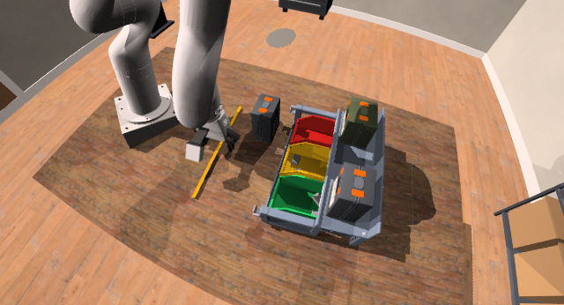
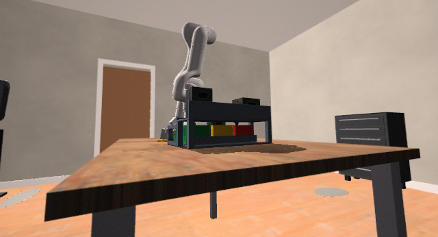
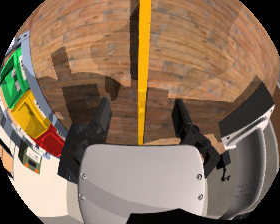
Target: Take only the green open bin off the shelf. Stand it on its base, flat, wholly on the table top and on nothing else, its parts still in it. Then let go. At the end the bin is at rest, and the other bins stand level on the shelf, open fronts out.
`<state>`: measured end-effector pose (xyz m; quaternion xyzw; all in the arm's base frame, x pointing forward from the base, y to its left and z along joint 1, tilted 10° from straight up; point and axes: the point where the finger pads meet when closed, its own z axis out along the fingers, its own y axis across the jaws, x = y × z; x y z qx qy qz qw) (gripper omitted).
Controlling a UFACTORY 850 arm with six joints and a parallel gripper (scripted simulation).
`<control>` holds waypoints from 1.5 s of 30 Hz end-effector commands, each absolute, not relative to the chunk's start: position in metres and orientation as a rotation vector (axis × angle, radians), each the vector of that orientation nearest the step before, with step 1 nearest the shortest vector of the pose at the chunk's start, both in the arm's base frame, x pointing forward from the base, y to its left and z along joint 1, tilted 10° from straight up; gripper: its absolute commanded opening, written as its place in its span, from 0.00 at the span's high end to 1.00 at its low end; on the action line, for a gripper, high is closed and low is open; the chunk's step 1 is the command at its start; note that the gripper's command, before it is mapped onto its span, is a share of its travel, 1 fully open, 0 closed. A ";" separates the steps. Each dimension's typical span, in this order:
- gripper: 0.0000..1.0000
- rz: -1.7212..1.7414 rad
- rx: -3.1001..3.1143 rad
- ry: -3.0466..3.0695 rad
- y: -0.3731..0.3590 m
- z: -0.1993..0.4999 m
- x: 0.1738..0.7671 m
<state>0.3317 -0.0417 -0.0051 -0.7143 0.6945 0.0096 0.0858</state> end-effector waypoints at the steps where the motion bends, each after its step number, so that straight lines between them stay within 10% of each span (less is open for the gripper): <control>1: 0.00 0.027 -2.129 2.070 -0.042 -0.005 0.332; 45: 0.00 0.027 -2.129 2.070 -0.049 0.044 0.327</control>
